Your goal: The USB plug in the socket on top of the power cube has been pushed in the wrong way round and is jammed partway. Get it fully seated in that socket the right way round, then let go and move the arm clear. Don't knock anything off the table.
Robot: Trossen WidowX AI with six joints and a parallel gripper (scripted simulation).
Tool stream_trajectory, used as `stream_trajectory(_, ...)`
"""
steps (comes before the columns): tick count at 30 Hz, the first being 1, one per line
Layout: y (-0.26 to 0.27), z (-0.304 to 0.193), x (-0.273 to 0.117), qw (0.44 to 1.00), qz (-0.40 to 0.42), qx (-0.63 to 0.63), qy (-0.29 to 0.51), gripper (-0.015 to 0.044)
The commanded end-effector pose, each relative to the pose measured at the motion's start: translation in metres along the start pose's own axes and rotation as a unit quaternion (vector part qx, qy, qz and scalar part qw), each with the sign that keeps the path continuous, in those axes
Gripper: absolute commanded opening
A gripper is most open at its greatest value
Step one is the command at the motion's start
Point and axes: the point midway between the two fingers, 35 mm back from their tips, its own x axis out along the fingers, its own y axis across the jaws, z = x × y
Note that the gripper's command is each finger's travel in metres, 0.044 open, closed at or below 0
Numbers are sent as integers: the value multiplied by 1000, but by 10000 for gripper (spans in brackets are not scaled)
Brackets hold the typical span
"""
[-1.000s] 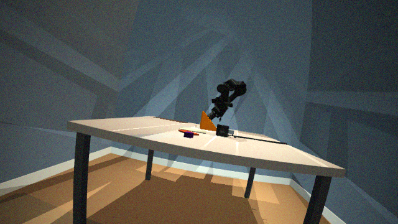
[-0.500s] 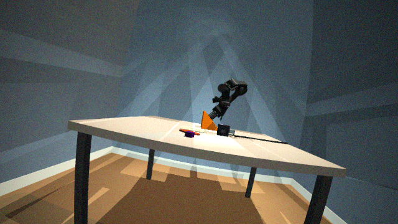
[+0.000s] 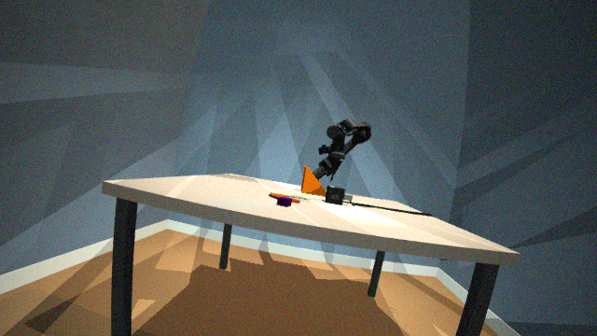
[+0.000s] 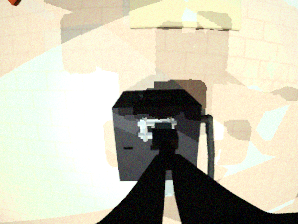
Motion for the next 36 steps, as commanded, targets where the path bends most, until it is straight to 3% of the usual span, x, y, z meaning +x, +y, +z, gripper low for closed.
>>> stream_trajectory(1,0,0,1,1000,0,-1,2,0)
stream_trajectory(36,1,-2,5,1000,0,-4,13,0)
